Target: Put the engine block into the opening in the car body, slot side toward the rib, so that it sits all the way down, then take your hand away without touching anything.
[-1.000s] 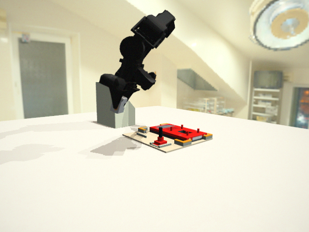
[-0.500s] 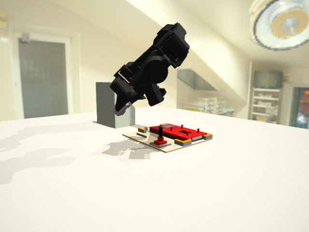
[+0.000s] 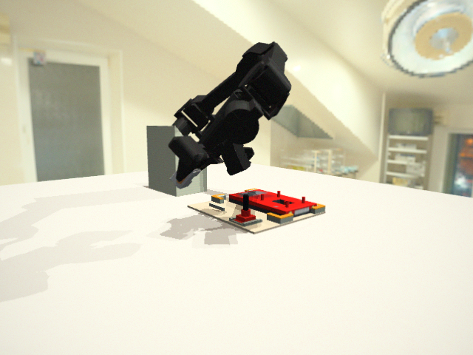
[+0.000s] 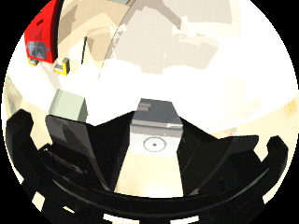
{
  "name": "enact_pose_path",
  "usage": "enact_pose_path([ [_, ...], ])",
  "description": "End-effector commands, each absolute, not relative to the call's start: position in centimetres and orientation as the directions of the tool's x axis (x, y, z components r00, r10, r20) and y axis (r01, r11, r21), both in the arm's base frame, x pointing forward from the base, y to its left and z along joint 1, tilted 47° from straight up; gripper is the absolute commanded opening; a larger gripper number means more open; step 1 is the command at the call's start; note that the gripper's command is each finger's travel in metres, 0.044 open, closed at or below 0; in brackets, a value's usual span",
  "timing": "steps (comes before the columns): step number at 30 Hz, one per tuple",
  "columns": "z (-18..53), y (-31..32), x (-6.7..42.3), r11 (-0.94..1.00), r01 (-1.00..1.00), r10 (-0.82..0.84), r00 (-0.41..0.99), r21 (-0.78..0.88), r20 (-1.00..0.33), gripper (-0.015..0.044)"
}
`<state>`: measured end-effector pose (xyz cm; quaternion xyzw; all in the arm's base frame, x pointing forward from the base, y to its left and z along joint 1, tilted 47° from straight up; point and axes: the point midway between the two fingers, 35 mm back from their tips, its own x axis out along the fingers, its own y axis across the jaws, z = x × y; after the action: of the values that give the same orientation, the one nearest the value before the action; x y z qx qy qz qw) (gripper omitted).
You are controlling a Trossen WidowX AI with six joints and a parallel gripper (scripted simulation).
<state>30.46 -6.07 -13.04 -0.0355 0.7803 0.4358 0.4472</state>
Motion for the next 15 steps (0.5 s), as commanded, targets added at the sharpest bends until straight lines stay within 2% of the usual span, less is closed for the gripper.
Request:
enact_pose_path([
  [1, -13.7, -5.4, 30.2, 0.618, -0.435, 0.337, -0.606, 0.655, -0.721, 0.0000],
  [15, -15.1, -3.9, 30.2, 0.617, -0.435, 0.338, -0.606, 0.656, -0.720, 0.0000],
])
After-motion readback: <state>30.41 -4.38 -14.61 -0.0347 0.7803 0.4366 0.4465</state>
